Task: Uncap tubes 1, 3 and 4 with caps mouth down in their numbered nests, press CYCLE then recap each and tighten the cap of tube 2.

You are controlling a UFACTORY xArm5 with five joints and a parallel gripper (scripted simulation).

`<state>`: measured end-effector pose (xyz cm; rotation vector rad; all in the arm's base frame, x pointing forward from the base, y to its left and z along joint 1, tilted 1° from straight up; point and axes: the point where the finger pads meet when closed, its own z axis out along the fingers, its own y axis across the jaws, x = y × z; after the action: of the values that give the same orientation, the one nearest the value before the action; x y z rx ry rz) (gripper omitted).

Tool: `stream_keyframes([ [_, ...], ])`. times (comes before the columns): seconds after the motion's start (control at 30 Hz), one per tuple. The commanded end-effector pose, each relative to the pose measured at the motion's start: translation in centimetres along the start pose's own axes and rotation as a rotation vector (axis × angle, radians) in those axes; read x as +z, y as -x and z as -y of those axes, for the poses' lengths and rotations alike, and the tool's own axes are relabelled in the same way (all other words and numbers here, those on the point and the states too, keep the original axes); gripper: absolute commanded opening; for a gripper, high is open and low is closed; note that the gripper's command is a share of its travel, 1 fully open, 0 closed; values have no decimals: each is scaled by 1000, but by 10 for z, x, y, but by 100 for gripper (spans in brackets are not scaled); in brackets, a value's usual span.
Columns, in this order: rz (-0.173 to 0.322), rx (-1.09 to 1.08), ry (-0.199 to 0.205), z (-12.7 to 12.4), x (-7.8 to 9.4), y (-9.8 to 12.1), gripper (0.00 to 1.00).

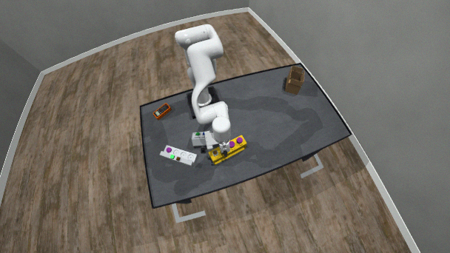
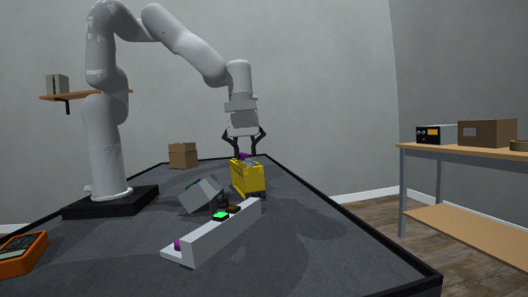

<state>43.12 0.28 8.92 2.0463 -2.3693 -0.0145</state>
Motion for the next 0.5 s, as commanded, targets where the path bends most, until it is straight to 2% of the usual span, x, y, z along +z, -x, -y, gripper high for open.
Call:
stream_keyframes([
  [0.0,5,-239,-3,1,-1,0,46],
  [0.47,4,-940,-4,1,-1,0,46],
])
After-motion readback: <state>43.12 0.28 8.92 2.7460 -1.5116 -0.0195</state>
